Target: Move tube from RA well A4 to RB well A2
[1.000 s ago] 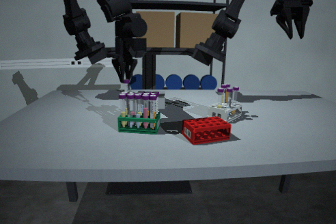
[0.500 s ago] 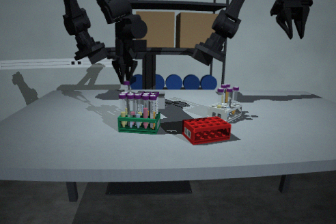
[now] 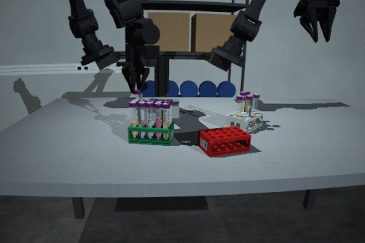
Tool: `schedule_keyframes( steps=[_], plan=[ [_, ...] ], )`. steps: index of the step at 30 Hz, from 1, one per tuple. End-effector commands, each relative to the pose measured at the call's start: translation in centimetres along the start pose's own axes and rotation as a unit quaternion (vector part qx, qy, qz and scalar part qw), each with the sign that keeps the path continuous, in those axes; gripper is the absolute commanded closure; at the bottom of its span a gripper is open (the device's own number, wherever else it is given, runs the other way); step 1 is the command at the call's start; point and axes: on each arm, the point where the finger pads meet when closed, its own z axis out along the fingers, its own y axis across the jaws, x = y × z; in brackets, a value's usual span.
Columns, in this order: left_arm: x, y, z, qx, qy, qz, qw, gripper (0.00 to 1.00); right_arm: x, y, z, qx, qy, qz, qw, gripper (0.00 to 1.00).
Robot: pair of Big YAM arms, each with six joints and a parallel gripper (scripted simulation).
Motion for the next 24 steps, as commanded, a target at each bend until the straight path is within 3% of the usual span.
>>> schedule_keyframes(
  steps=[1, 24],
  plan=[
    [-1.5, 0.8, -0.8, -0.005, -0.016, -0.007, 1.000, 0.70, -1.5, -0.6, 0.5, 0.001, -0.009, 0.007, 1.000, 1.00],
    [-1.5, 0.8, -0.8, -0.005, -0.016, -0.007, 1.000, 0.70, -1.5, -0.8, 1.7, 0.001, -0.008, 0.007, 1.000, 1.00]
  ],
)
